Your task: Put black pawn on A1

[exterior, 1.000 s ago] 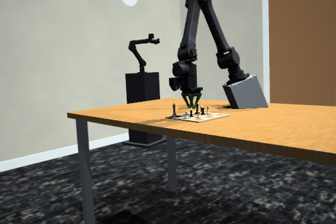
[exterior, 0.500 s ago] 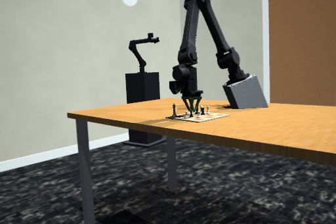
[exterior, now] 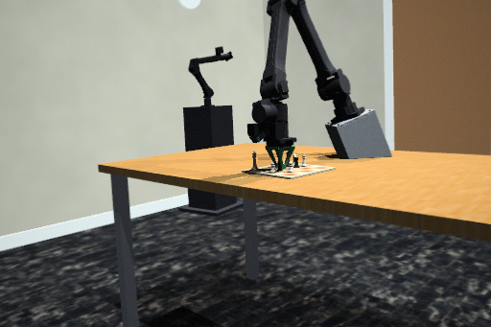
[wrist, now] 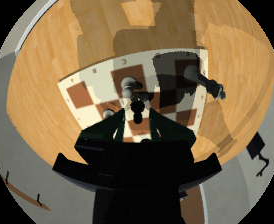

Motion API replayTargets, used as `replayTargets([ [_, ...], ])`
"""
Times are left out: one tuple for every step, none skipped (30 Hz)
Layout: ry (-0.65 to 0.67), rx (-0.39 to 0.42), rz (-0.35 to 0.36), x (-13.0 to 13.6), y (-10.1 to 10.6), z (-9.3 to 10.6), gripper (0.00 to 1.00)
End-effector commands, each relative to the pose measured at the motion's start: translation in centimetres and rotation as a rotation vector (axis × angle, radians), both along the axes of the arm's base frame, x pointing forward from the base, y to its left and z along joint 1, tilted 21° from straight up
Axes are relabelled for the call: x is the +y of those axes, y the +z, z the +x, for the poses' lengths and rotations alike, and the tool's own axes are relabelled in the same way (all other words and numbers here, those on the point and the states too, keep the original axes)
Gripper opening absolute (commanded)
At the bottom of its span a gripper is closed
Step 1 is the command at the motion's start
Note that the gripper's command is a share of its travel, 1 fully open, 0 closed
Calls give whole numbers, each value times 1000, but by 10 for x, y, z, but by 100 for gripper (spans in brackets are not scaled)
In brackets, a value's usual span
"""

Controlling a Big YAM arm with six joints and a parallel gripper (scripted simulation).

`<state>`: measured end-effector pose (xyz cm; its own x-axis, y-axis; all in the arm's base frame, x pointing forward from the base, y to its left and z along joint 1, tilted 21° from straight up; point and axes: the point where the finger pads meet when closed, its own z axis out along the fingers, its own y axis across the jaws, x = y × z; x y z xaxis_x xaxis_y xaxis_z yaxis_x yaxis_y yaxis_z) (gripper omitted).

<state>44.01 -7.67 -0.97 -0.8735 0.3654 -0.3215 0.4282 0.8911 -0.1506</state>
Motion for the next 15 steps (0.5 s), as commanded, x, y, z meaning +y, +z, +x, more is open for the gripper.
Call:
replayTargets([
  [-2, -42, -2, -5, 12, 12, 34],
  [-2, -42, -2, -5, 12, 12, 34],
  [-2, -32, -1, -4, 11, 9, 34],
  [-2, -31, -1, -4, 11, 9, 34],
  [-2, -31, -1, -4, 11, 9, 34],
  [-2, -31, -1, -4, 11, 9, 34],
  [-2, -31, -1, -4, 11, 9, 34],
  [-2, -31, -1, -4, 11, 9, 34],
  [-2, -31, -1, -4, 11, 9, 34],
  [-2, -31, -1, -4, 11, 9, 34],
  [-2, -31, -1, -4, 11, 9, 34],
  [-2, -31, -1, -4, 11, 9, 34],
  [-2, -31, -1, -4, 11, 9, 34],
  [-2, -31, -1, -4, 11, 9, 34],
  [-2, -31, -1, -4, 11, 9, 34],
])
